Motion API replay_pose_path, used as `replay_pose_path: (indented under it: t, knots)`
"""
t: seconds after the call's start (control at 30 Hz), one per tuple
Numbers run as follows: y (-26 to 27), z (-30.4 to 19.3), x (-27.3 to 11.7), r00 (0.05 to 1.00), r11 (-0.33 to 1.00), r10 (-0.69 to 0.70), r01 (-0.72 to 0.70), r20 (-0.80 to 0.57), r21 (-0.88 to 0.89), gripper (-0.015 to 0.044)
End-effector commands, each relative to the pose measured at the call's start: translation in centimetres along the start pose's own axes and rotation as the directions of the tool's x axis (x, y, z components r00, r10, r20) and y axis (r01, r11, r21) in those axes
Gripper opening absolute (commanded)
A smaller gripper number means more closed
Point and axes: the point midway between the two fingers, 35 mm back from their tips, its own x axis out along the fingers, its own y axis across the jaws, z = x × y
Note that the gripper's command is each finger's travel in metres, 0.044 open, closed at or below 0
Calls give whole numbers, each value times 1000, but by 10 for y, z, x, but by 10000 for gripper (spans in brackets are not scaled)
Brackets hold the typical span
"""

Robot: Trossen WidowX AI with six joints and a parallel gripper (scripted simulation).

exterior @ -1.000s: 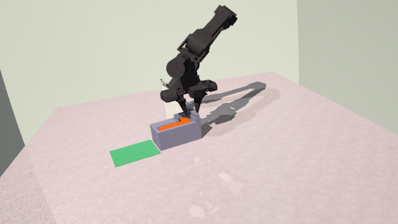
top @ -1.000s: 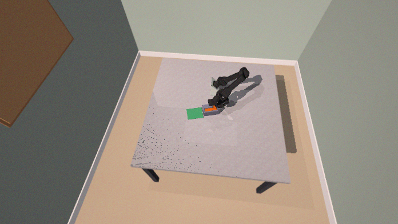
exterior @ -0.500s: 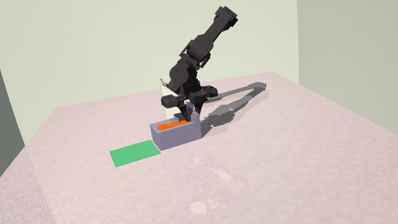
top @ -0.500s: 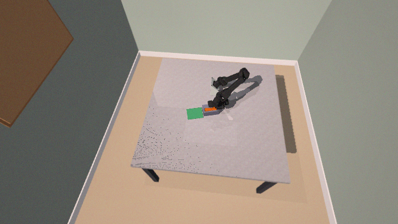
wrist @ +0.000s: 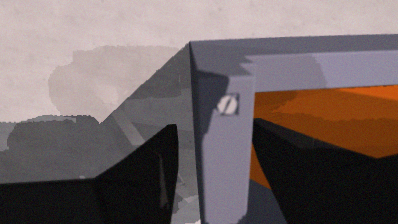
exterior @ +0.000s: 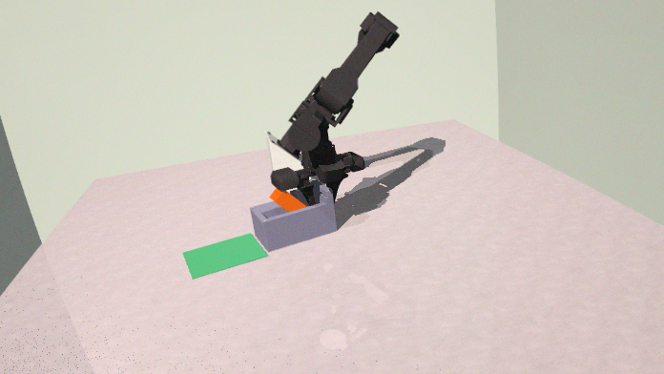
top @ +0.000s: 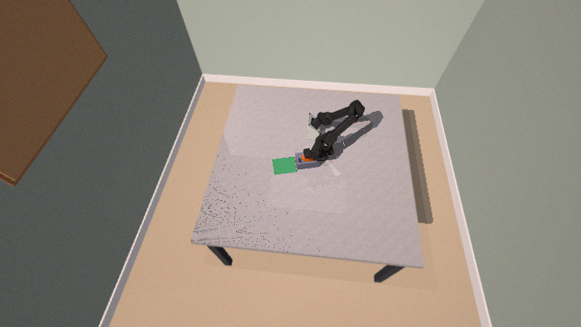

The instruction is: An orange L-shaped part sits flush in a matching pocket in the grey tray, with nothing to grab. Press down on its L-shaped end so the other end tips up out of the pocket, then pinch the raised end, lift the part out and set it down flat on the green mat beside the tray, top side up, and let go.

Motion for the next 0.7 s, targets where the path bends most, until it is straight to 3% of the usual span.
replay_pose_path:
  t: [0.0, 0.67]
  knots:
    - [0, -1, 2, 1000, 1000, 4, -4, -2, 10, 180]
    - [11, -1, -11, 1000, 1000, 4, -4, -2, 10, 180]
